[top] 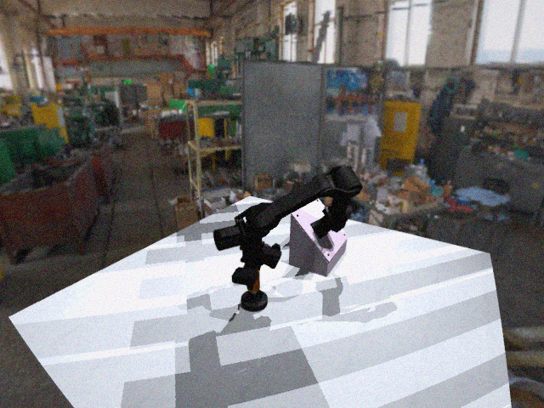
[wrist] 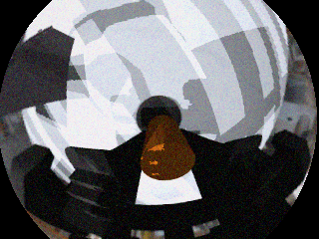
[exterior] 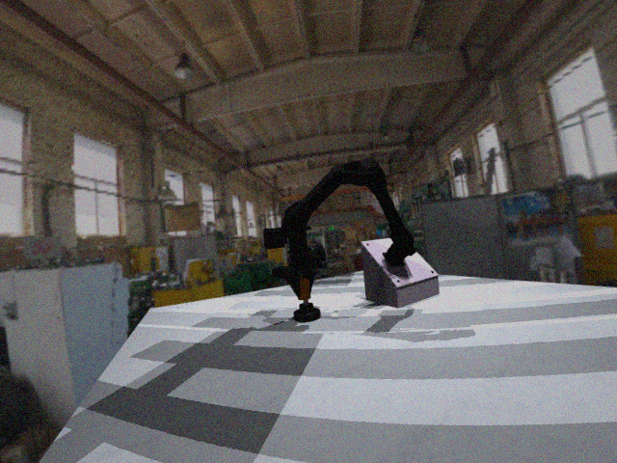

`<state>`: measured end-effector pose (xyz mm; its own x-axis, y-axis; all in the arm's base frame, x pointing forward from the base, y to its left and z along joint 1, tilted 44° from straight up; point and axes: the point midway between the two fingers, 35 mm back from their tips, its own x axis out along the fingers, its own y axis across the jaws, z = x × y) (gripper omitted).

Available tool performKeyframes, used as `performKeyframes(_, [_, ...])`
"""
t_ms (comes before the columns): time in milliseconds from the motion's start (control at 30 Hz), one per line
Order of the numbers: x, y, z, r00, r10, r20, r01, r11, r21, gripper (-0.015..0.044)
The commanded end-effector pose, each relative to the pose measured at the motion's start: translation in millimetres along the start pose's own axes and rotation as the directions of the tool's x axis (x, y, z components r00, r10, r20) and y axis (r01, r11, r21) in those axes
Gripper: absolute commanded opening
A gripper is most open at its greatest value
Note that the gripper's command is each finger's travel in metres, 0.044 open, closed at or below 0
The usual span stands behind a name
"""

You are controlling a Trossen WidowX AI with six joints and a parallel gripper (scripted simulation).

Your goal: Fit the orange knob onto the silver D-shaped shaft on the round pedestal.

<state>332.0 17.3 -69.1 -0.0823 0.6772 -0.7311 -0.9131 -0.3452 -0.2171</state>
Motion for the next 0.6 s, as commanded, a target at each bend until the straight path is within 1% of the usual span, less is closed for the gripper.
performKeyframes(0, [-3.4, 0.4, 0.4, 1.0, -0.006, -0.002, 0.006, 0.994, -0.111, 0.0])
performKeyframes(67, [-3.2, 1.2, 1.2, 1.0, -0.006, -0.002, 0.006, 0.989, -0.151, 0.0])
performKeyframes(567, [-0.8, 4.2, 0.5, 1.0, -0.006, -0.002, 0.006, 0.989, -0.151, 0.0])
